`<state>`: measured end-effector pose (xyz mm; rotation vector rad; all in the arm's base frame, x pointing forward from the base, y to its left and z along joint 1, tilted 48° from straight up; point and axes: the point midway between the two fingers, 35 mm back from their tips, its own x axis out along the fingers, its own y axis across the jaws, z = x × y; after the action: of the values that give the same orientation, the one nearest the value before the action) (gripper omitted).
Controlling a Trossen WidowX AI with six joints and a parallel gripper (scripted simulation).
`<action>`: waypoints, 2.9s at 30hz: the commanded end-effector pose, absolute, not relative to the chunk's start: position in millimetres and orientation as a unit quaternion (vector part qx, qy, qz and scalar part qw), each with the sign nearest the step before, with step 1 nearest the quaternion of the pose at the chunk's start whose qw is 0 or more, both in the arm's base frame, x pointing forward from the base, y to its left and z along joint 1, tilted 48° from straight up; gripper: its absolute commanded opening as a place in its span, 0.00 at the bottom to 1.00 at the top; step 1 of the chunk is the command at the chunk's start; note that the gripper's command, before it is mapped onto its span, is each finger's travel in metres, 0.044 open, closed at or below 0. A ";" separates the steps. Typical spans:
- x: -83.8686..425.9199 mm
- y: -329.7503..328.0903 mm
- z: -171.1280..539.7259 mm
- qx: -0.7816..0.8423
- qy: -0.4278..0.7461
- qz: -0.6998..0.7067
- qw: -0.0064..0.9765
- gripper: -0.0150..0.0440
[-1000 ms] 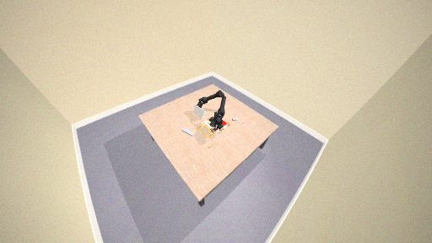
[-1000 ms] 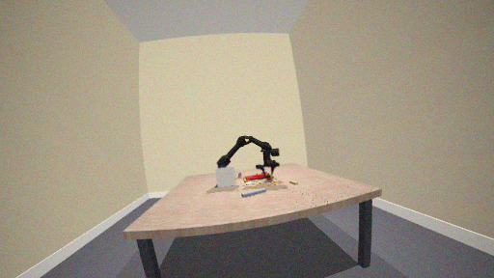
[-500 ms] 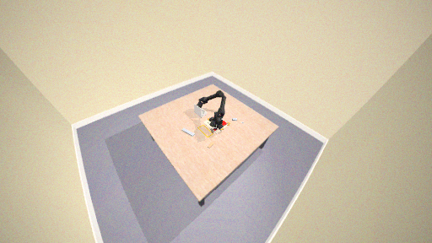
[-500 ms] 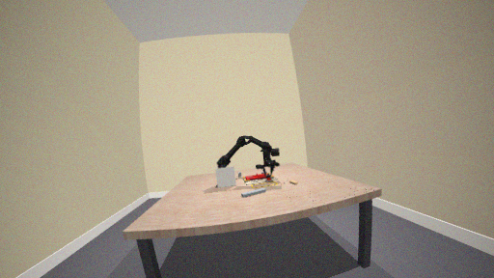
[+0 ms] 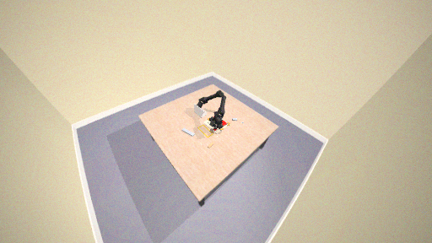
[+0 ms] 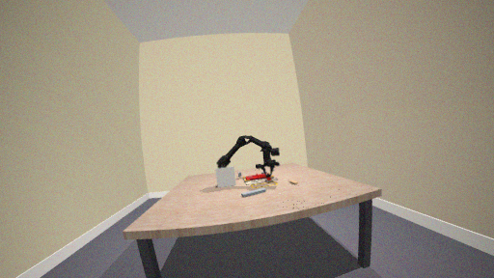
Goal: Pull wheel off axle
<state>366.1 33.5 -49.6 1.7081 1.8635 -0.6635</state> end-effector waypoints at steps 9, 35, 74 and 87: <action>367.3 29.7 -45.8 0.631 0.687 -0.244 0.264 0.25; 368.0 23.1 -40.3 0.632 0.687 -0.245 0.263 0.25; 368.5 13.3 -31.8 0.633 0.686 -0.246 0.262 0.25; 368.6 10.2 -29.0 0.634 0.685 -0.246 0.262 0.25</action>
<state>368.0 11.4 -30.7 1.7201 1.8582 -0.6692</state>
